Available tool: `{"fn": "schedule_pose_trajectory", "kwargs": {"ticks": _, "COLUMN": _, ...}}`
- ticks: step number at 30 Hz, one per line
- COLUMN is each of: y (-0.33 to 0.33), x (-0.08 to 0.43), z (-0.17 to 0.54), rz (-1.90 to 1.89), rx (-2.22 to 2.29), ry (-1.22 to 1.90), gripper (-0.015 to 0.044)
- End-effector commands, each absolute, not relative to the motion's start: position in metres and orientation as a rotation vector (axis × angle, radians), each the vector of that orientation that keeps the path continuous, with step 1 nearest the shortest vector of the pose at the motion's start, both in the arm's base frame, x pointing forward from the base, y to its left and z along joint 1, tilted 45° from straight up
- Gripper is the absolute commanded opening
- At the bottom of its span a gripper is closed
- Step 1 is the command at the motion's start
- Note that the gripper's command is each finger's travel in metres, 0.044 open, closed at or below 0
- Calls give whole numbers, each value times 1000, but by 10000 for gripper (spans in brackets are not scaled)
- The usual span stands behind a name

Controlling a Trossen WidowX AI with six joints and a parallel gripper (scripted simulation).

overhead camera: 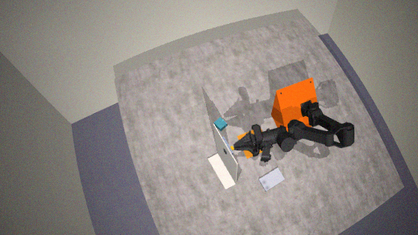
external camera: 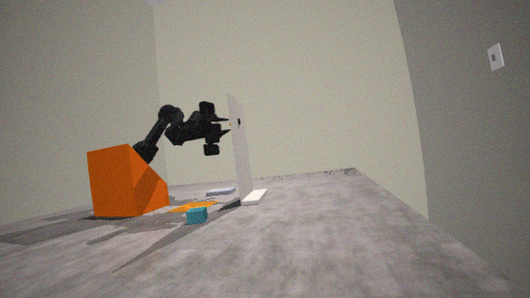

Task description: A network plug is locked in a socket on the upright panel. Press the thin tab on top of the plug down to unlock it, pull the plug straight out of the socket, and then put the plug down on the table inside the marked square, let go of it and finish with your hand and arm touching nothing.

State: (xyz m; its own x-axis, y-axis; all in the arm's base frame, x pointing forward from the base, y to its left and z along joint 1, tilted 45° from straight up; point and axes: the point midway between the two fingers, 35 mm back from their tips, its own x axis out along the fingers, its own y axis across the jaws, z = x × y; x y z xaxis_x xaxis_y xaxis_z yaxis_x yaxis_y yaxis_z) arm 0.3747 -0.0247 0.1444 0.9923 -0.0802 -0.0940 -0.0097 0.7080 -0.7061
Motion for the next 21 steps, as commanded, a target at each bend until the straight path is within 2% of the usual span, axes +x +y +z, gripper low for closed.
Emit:
{"fn": "schedule_pose_trajectory", "kwargs": {"ticks": 1, "y": -25, "x": 383, "z": 147, "rz": -47, "rx": -785, "ry": 116, "gripper": 156}}
{"fn": "schedule_pose_trajectory", "kwargs": {"ticks": 8, "y": -24, "x": 390, "z": 147, "rz": -48, "rx": -785, "ry": 116, "gripper": 156}}
{"fn": "schedule_pose_trajectory", "kwargs": {"ticks": 21, "y": -24, "x": 390, "z": 147, "rz": -48, "rx": -785, "ry": 116, "gripper": 69}}
